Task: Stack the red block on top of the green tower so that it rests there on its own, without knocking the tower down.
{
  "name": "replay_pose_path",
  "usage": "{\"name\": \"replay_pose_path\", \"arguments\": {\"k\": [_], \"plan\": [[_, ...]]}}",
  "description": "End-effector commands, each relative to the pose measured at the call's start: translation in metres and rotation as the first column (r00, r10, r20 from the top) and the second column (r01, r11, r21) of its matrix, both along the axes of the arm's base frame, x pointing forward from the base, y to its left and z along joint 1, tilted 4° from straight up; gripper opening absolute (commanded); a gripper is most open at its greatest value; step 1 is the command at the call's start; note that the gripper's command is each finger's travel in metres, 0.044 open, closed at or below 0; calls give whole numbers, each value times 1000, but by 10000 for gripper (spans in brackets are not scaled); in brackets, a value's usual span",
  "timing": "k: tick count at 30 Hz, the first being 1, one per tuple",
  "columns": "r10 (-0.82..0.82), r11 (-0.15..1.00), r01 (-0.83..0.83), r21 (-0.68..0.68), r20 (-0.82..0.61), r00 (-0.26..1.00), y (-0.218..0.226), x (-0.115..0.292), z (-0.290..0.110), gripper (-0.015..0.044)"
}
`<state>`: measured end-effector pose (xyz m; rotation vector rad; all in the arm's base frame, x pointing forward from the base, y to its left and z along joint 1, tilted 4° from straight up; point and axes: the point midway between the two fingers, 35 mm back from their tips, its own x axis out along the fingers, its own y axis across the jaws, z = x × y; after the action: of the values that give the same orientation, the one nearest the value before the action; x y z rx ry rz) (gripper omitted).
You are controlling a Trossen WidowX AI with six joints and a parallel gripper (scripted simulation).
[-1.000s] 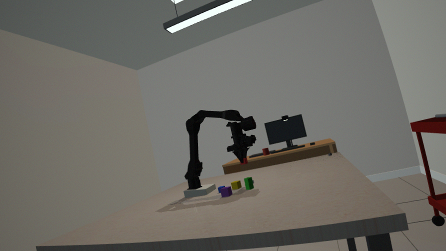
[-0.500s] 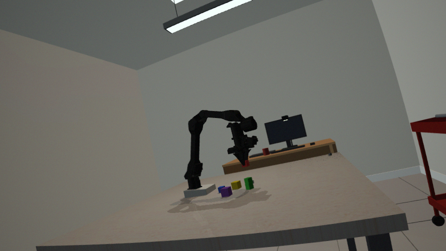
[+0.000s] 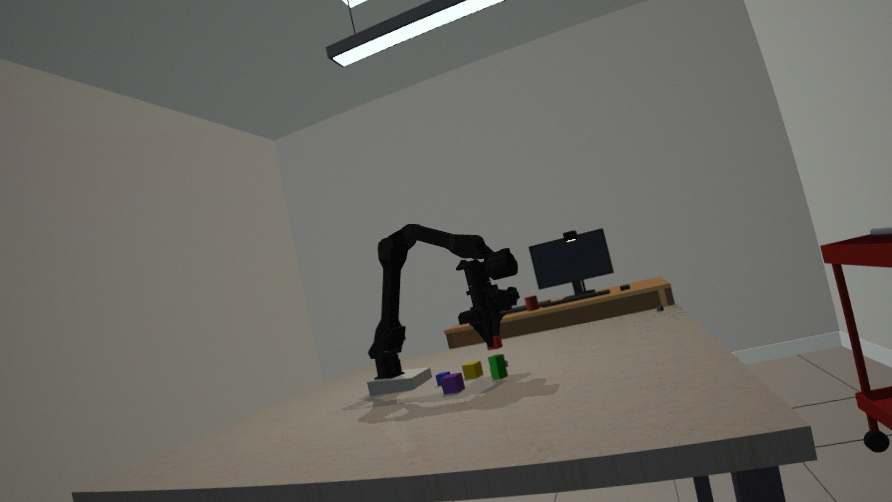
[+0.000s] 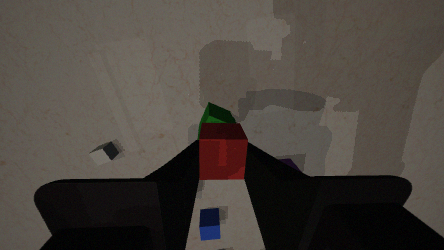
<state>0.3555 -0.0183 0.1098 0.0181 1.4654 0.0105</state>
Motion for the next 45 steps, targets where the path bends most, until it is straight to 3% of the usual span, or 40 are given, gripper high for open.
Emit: {"name": "replay_pose_path", "arguments": {"k": [1, 33, 45], "plan": [[7, 1000, -7, 4, -13, 1000, 1, -1, -18, 0], [7, 1000, -7, 4, -13, 1000, 1, -1, -14, 0], [1, 1000, -1, 1, -13, 1000, 1, -1, -18, 315]]}}
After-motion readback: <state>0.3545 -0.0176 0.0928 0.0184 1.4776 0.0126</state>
